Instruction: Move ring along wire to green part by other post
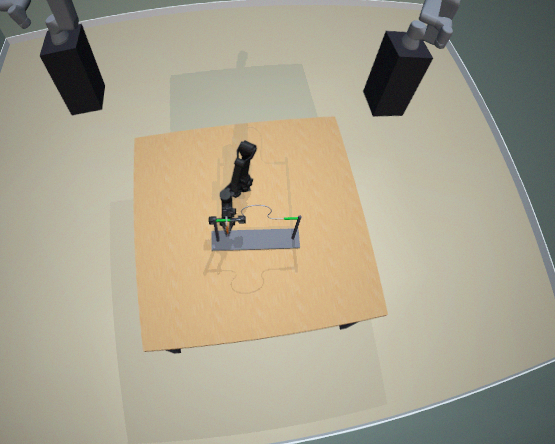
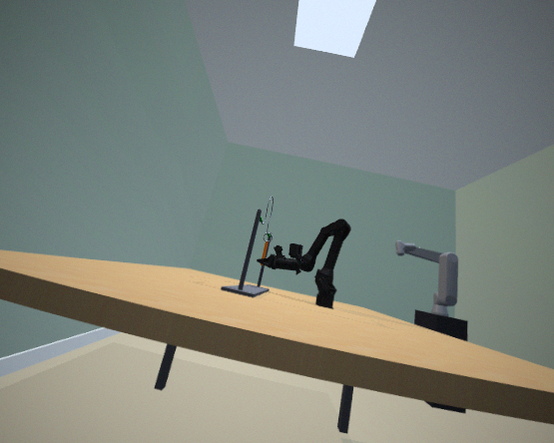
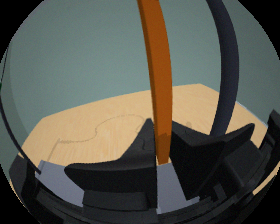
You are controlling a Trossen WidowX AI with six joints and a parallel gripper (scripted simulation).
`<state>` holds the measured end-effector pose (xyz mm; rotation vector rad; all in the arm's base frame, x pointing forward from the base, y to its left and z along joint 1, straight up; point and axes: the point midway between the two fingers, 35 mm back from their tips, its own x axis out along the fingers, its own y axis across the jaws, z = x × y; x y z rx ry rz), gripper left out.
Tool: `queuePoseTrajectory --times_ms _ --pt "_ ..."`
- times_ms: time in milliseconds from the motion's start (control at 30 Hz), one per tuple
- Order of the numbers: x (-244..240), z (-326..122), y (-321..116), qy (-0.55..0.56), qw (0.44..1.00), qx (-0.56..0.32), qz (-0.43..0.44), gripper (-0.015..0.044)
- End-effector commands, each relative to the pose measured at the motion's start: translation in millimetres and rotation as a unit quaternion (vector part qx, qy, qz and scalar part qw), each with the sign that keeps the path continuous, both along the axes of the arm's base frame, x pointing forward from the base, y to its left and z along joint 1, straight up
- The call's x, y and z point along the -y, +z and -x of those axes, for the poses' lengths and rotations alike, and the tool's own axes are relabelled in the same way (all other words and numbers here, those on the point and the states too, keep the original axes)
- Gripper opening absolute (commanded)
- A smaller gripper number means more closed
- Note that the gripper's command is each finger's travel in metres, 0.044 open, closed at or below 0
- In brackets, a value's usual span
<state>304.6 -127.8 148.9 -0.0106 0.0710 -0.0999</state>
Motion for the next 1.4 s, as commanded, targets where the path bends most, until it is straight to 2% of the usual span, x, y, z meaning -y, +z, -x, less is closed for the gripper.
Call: queuePoseTrajectory --times_ms 0,1367 --pt "0.5 -0.1 2.9 0.0 1.0 0.0 0.0 -0.015" --pt "-10.1 -1.2 13.7 -0.002 1.0 0.001 -0.001 -0.015"
